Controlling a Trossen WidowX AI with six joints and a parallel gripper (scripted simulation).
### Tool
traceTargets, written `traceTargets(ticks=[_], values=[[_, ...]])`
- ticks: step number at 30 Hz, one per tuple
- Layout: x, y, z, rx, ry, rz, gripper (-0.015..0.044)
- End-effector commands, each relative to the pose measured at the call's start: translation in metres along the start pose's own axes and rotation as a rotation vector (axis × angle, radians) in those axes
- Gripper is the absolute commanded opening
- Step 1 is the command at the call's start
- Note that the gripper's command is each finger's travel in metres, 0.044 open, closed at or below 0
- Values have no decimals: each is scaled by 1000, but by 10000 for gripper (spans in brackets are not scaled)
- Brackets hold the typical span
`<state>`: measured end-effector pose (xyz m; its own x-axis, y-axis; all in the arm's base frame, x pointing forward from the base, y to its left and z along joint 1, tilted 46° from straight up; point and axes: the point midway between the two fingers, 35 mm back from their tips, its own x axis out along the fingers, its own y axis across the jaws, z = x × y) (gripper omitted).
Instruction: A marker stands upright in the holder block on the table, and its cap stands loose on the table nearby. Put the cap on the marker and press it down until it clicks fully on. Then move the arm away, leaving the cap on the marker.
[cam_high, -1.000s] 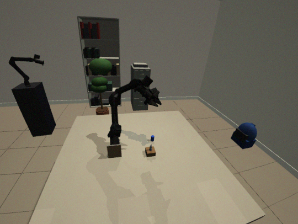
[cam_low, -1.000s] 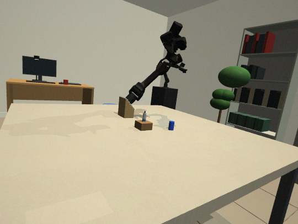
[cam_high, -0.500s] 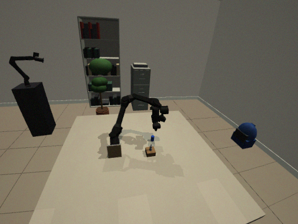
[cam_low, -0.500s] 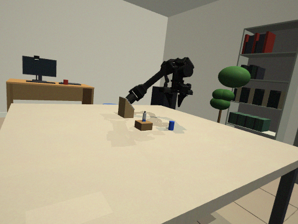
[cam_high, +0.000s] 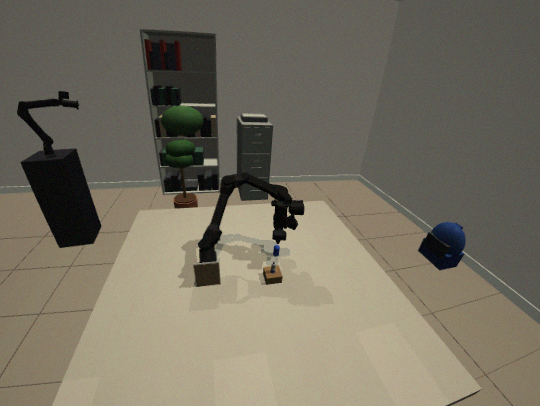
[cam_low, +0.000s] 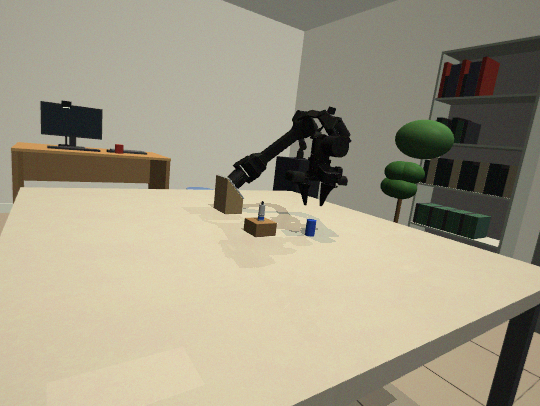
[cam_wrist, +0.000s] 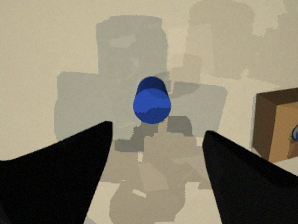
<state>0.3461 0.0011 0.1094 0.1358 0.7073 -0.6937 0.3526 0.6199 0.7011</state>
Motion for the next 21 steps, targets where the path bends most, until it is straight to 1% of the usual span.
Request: traceTargets(ticks=[1,3,6,21], values=[[16,1,-2,5,5,3,253],[17,1,-2,5,5,3,253],[30,3,-1,5,5,4,253],[49,4,0,5,5,4,253]])
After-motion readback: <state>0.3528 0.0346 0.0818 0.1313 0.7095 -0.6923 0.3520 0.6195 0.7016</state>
